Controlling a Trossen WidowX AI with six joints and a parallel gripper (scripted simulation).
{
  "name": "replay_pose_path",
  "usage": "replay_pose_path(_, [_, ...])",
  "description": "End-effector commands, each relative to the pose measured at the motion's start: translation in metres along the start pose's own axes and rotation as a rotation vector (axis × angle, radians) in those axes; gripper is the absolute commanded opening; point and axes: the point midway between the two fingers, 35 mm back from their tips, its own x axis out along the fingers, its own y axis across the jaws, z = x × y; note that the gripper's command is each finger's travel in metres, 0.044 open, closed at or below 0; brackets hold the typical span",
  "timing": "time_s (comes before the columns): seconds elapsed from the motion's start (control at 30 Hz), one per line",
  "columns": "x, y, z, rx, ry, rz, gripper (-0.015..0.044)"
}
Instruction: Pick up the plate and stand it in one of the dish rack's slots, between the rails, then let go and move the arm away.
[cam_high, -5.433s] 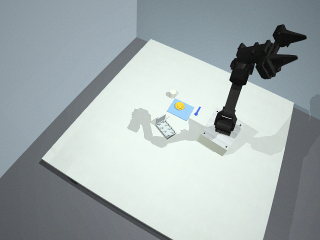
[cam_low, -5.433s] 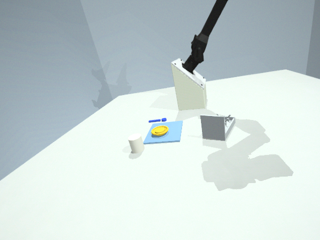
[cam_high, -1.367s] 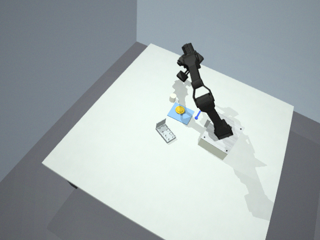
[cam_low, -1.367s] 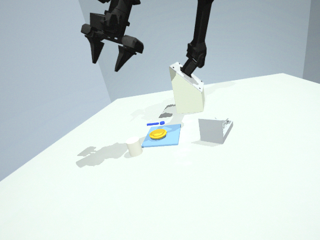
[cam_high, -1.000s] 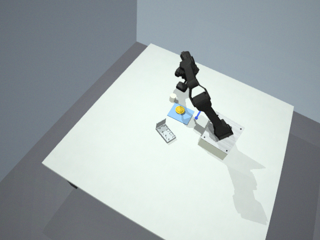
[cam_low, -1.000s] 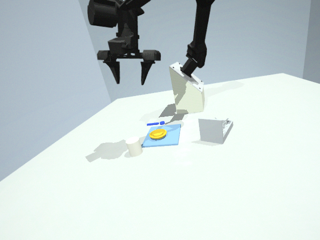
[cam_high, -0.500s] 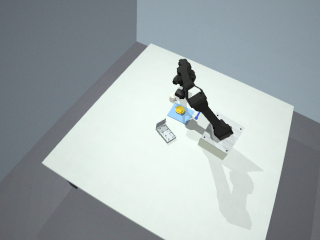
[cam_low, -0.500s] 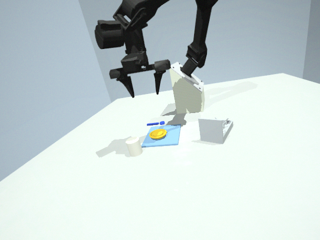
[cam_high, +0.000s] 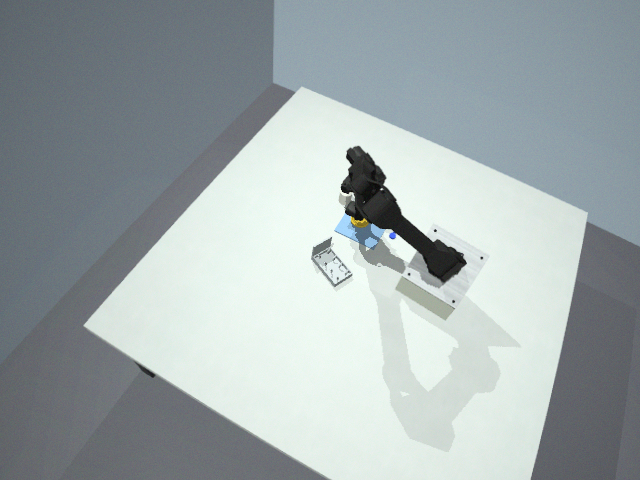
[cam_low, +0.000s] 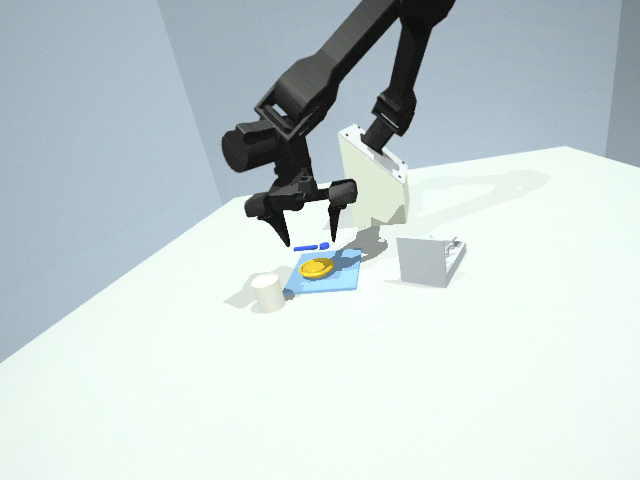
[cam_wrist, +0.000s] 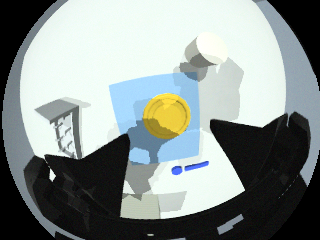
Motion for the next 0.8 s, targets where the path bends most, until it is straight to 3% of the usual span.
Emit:
replay_pose_path(0.0, [0.009,0.000,-0.002,0.006,0.004,0.006,0.0400])
replay_pose_path(0.77, [0.046,-0.001,-0.003,0.006,0.004,0.007,0.0400])
